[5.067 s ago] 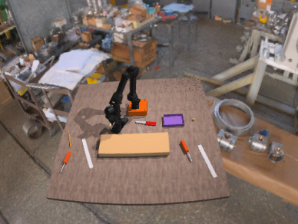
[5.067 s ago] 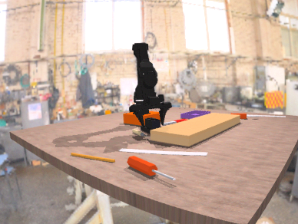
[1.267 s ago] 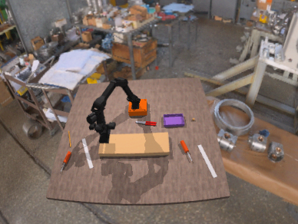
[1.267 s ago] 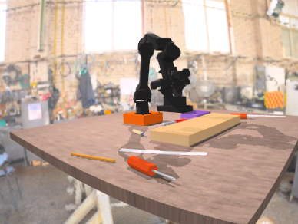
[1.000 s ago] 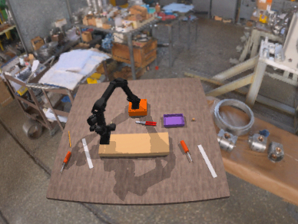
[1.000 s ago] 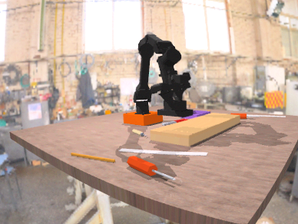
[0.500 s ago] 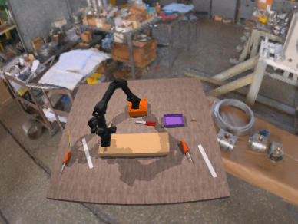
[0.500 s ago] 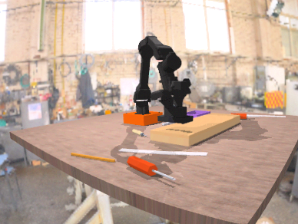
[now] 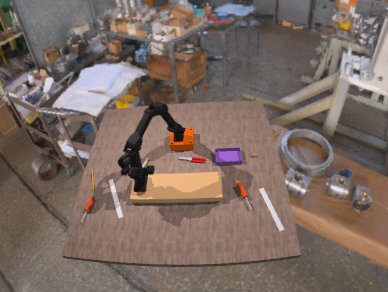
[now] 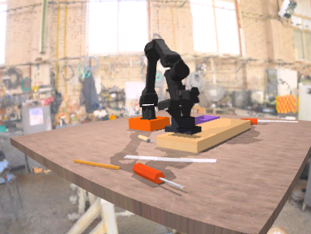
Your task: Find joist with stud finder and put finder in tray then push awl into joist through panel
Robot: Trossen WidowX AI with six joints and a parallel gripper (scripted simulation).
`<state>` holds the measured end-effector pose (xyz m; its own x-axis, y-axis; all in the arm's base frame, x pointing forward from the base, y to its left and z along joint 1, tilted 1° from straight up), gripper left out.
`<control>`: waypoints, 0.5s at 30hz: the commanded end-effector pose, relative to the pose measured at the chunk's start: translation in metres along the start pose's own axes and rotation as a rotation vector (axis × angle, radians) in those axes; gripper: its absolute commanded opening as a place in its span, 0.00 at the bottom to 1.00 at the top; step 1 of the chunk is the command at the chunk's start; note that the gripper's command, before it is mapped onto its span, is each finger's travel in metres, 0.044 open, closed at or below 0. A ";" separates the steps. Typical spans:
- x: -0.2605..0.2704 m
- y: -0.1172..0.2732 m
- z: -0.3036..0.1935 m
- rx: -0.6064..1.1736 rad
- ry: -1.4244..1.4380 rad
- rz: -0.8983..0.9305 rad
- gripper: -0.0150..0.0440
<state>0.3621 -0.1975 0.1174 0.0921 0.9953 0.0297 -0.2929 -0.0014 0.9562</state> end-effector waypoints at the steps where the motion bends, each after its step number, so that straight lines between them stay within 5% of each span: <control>1: 0.000 -0.005 -0.001 -0.005 0.007 0.005 0.25; 15: 0.020 -0.014 -0.006 -0.005 0.006 0.006 0.25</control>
<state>0.3616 -0.1879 0.1044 0.0860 0.9958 0.0317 -0.2987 -0.0046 0.9543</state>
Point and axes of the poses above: the point midway between the two fingers, 35 mm back from their tips, its own y axis back along the fingers, its own x axis across the jaws, z = x × y, the point moved 5 cm from there along y, back along the fingers, and after that the axes turned 7 degrees about -y, right-handed, at the moved point
